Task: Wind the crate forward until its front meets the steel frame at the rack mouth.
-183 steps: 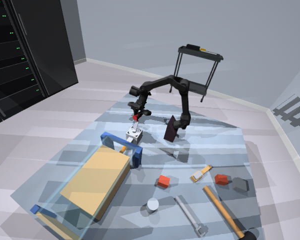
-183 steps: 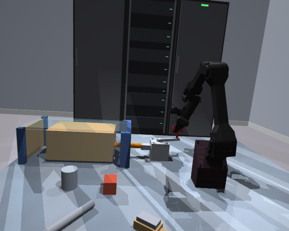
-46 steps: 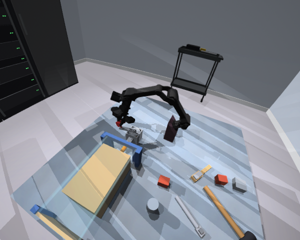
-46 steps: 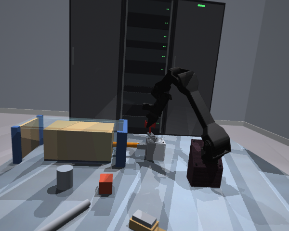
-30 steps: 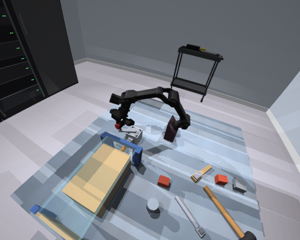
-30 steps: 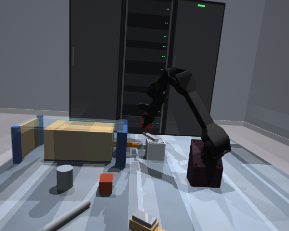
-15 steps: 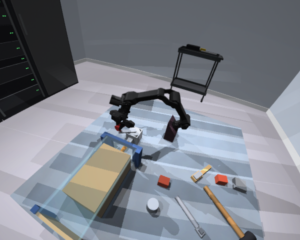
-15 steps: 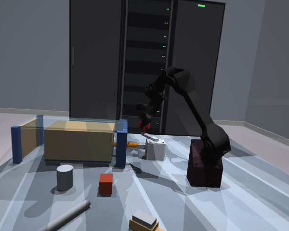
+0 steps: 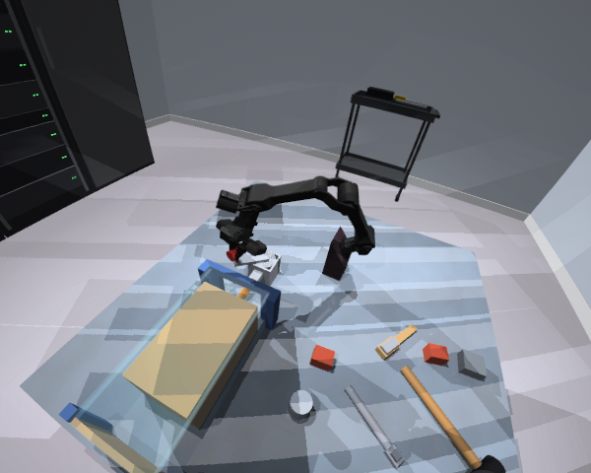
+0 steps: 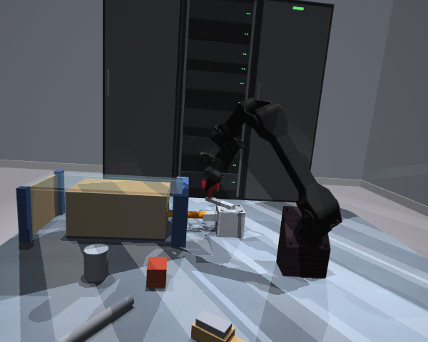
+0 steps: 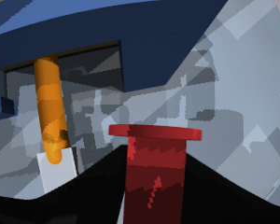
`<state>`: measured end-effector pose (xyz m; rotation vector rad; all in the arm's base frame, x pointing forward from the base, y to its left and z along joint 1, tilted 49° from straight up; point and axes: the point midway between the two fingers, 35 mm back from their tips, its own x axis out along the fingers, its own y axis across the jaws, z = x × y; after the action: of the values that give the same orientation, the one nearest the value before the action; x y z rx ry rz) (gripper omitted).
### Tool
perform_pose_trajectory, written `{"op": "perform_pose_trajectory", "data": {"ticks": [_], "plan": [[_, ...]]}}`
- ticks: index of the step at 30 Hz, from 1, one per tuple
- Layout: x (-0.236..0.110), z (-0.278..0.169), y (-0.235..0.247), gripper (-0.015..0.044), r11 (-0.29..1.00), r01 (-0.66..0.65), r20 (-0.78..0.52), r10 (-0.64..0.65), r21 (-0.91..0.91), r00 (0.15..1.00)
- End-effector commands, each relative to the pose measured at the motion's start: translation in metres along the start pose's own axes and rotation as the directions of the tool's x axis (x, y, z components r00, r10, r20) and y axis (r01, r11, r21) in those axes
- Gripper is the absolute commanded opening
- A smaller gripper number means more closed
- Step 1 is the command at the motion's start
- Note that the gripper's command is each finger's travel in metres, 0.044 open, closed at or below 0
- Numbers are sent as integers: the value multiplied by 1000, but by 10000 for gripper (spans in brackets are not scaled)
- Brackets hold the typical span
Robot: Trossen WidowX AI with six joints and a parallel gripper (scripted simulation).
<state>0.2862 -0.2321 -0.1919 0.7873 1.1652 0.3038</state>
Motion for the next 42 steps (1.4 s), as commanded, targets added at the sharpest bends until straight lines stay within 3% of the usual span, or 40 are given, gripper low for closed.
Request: {"op": "perform_pose_trajectory", "data": {"ticks": [1,42], "plan": [[6,7,22,0,999,-43,-1,43,-7,999],[6,9,69,0,999,-47,-2,47,-5,999]]}}
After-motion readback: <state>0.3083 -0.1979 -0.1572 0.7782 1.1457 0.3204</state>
